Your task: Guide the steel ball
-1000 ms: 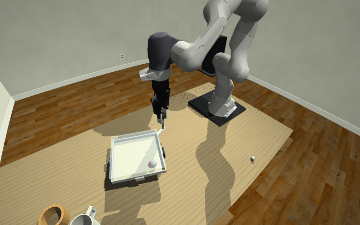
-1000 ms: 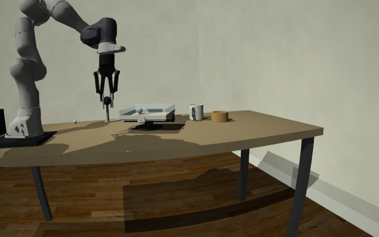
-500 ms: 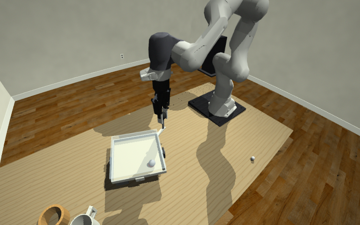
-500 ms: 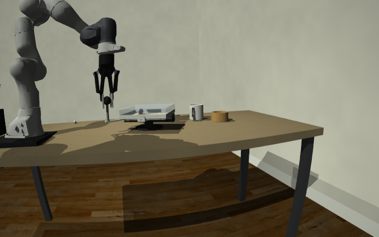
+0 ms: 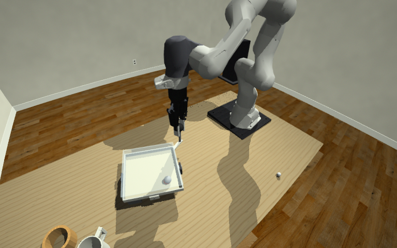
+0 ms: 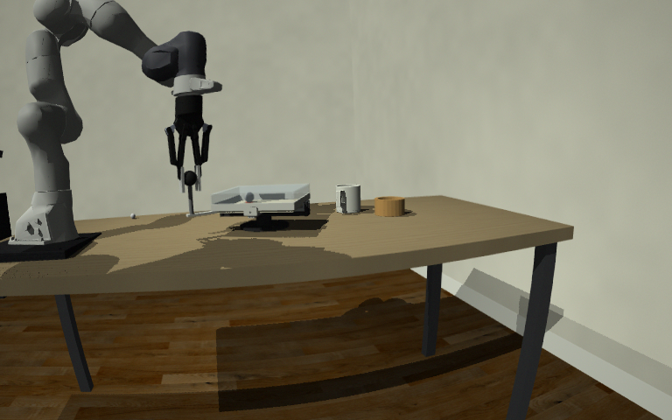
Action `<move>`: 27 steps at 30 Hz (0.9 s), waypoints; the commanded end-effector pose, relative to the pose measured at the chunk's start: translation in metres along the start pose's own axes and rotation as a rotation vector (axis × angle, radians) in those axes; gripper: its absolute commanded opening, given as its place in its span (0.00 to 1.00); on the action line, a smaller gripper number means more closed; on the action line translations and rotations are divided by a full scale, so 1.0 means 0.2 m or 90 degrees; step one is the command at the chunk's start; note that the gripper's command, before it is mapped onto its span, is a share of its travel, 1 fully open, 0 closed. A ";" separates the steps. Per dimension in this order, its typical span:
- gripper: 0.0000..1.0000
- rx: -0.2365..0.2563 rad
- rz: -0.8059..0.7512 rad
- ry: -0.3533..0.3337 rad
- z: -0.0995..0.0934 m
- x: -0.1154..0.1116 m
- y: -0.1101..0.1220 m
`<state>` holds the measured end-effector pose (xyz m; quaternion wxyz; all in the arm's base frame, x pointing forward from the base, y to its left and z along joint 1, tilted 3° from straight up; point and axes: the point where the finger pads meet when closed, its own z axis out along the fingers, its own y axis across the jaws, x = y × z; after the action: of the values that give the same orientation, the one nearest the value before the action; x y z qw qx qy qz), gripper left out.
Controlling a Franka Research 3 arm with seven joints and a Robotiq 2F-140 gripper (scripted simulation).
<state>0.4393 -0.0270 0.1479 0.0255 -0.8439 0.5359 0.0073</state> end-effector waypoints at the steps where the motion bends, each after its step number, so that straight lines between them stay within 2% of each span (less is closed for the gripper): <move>1: 0.00 0.003 0.004 0.001 0.00 0.00 -0.01; 27: 0.00 0.003 0.004 0.001 0.00 0.03 -0.01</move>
<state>0.4401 -0.0294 0.1468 0.0255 -0.8428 0.5375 0.0091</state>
